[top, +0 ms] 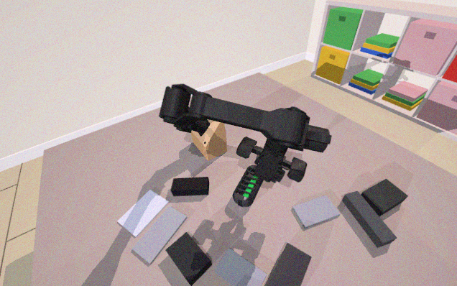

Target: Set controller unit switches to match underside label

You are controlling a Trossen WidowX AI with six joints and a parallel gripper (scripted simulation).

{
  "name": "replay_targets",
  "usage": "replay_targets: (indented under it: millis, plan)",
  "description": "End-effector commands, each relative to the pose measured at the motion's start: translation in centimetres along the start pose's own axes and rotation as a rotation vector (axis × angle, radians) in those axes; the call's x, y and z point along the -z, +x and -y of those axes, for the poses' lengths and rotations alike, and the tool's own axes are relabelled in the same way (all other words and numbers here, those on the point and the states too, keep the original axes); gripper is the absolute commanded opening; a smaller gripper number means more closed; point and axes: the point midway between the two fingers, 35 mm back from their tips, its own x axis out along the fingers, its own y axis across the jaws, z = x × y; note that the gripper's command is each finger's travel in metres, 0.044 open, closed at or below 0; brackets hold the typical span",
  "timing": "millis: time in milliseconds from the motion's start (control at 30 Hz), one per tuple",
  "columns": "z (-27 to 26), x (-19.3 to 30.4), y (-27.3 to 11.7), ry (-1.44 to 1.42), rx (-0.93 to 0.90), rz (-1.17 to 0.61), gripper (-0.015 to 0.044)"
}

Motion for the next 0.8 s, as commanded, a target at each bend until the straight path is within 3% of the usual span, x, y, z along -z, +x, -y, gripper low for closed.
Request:
replay_targets:
  millis: [0,500,567,767]
  plan:
    - [0.0,0.0,0.0,0.000,0.000,0.000,0.0053]
    - [0.0,0.0,0.0,0.000,0.000,0.000,0.0440]
    - [0.0,0.0,0.0,0.000,0.000,0.000,0.0440]
    - [1.8,0.0,-7.3,-0.090,-0.111,0.005,0.0282]
